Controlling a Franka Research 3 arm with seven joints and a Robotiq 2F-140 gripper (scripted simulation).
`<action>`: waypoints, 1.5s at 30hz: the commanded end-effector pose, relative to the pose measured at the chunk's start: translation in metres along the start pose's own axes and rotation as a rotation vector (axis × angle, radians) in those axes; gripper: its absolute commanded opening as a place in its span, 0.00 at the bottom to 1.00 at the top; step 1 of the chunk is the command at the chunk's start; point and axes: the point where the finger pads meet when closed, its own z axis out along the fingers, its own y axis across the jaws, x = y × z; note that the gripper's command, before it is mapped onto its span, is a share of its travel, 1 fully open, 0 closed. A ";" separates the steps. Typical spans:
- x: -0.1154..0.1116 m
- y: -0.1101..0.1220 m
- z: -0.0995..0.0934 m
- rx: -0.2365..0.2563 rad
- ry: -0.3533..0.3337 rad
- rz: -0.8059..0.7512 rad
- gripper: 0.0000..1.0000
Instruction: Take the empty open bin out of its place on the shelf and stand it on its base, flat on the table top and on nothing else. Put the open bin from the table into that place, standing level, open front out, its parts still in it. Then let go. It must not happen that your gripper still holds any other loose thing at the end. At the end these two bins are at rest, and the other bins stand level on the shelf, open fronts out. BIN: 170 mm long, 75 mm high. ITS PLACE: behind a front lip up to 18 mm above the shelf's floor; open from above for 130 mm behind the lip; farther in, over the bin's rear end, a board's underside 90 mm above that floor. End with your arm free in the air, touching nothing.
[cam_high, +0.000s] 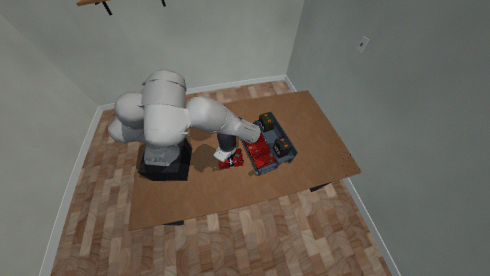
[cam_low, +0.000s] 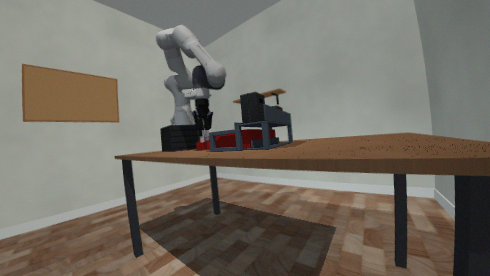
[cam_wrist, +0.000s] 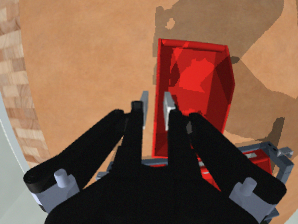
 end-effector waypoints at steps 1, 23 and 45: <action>-0.002 0.001 0.001 -0.003 -0.005 0.010 0.15; -0.002 0.001 0.001 -0.003 -0.005 0.010 0.00; -0.002 0.001 0.001 -0.003 -0.005 0.010 0.00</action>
